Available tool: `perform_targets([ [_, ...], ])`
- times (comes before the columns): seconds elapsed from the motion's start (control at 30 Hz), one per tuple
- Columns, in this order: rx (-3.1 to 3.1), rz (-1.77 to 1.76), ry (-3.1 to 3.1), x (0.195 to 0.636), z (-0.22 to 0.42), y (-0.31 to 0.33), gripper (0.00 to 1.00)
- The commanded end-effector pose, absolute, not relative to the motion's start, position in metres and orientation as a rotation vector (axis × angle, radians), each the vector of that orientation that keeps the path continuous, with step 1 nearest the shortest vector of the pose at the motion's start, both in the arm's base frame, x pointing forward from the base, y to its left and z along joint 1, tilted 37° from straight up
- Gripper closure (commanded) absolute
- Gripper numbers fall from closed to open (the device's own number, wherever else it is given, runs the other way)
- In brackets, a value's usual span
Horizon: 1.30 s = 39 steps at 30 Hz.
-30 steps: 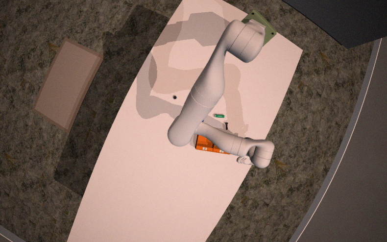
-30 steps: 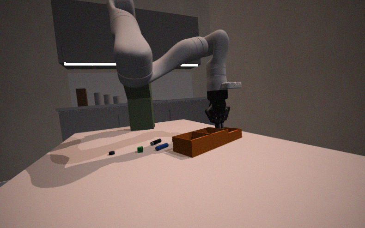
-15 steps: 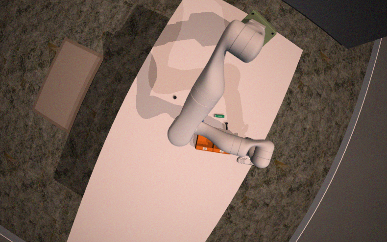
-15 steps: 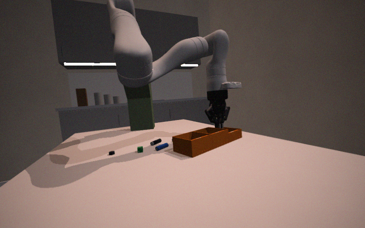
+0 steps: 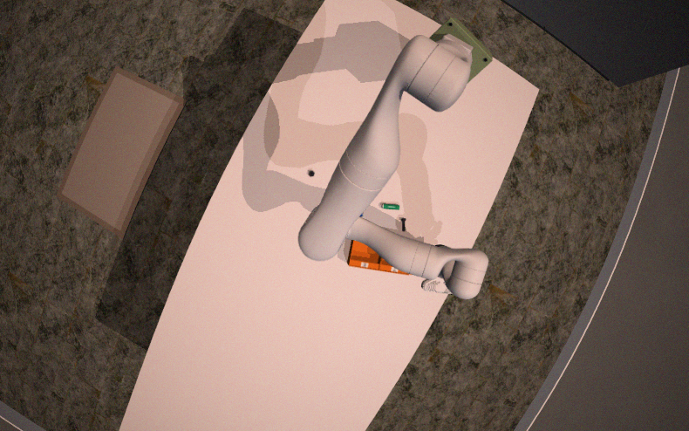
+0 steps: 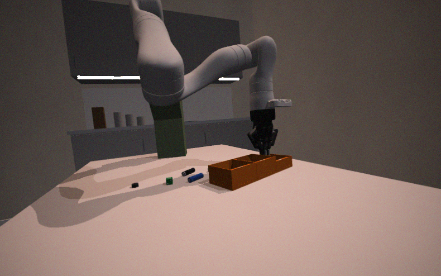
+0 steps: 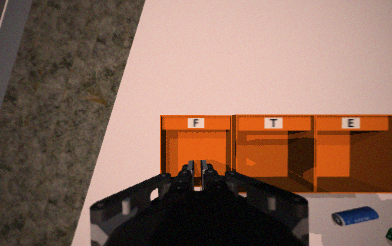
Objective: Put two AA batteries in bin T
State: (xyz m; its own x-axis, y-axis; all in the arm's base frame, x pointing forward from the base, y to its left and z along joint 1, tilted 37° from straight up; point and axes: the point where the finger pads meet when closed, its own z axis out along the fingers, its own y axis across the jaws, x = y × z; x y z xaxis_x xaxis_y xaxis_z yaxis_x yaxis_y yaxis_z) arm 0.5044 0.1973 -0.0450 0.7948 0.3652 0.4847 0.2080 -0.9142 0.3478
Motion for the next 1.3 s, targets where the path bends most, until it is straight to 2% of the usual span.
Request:
perform_targets([
  [0.0, 2.708, 0.815, 0.443, 0.504, -0.044, 0.198, 0.91],
  [1.27, 2.708, 0.815, 0.443, 0.477, -0.006, 0.206, 0.91],
])
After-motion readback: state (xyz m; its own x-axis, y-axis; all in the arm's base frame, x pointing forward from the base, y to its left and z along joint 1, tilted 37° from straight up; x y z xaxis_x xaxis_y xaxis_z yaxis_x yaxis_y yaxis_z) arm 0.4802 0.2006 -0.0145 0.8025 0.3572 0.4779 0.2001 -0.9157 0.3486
